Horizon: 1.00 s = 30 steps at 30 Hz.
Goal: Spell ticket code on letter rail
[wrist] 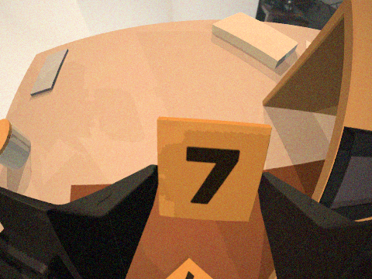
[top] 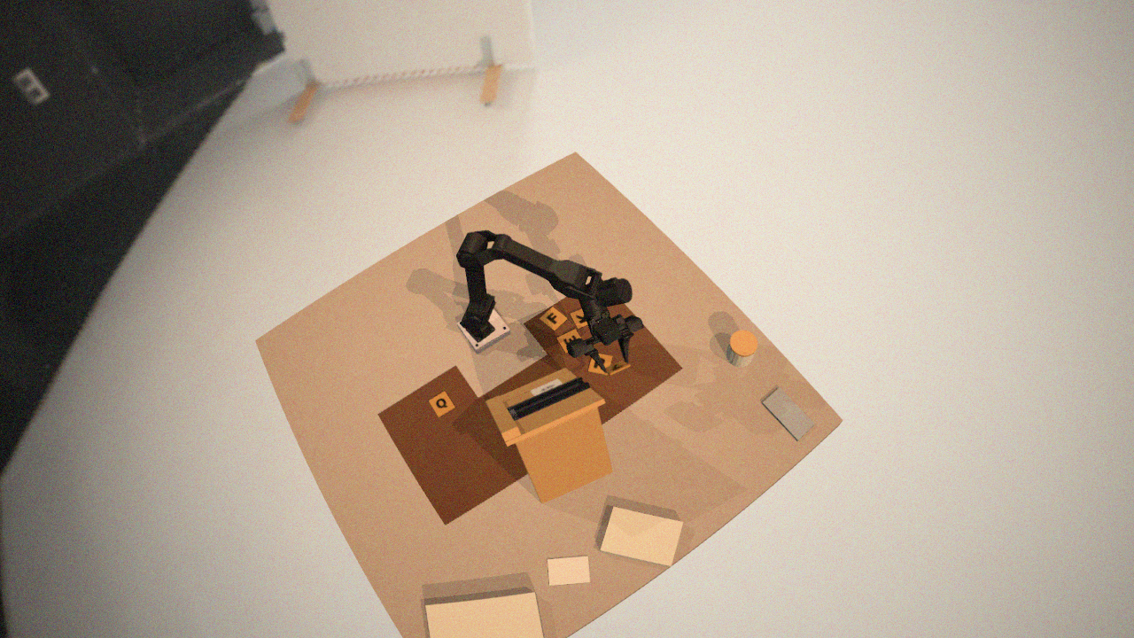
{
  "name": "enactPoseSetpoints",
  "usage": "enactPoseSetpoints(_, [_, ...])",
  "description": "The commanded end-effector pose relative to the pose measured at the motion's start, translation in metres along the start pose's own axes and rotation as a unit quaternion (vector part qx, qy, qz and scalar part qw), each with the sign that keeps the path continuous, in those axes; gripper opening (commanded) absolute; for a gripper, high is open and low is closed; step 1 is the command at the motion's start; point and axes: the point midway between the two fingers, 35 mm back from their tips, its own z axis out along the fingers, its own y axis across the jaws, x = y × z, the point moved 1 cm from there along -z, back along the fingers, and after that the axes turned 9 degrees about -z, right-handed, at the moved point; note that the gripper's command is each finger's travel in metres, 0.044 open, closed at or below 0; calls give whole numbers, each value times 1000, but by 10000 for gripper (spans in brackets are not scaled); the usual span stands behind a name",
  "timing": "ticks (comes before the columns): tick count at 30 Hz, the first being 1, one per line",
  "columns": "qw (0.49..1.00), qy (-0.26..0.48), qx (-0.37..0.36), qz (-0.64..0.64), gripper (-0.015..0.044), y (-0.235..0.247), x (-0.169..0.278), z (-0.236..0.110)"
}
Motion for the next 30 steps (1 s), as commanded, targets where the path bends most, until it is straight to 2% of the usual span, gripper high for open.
enactPoseSetpoints(1, [1000,1,-1,-3,0,-3,2,0])
enactPoseSetpoints(30, [1000,1,0,-4,0,-17,6,1])
